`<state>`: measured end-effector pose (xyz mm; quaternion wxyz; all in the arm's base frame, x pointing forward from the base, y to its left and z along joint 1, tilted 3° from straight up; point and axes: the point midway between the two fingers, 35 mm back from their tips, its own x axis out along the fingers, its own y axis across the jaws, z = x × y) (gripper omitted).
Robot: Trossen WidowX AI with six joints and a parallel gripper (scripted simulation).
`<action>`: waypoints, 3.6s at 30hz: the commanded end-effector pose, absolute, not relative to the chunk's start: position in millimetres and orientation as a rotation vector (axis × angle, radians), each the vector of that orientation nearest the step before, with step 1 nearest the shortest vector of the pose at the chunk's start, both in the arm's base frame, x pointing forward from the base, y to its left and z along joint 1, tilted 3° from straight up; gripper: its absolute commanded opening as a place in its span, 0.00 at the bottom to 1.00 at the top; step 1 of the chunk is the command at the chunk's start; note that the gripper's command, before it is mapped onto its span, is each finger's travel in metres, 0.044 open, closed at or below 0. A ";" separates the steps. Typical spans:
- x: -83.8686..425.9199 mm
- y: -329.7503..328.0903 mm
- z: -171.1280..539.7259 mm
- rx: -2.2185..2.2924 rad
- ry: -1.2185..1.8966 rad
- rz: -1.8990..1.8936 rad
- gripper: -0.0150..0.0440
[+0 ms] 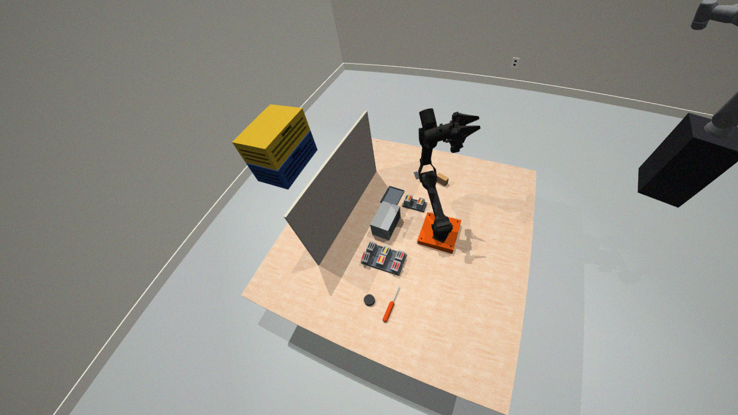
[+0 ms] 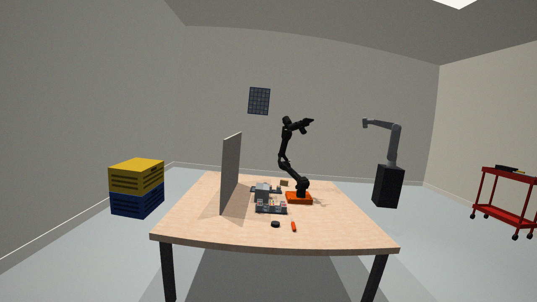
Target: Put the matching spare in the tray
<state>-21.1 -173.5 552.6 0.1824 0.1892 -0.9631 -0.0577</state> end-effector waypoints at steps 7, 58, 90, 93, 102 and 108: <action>-23.3 -171.7 553.2 0.524 -2.724 -0.147 1.00; 235.6 246.6 354.4 -0.711 0.559 1.157 1.00; 361.8 76.5 170.2 -0.102 1.474 0.124 1.00; 361.8 76.5 168.2 -0.103 1.474 0.124 1.00; 361.8 76.5 168.2 -0.103 1.474 0.124 1.00; 354.6 87.3 168.2 -0.146 1.472 0.168 1.00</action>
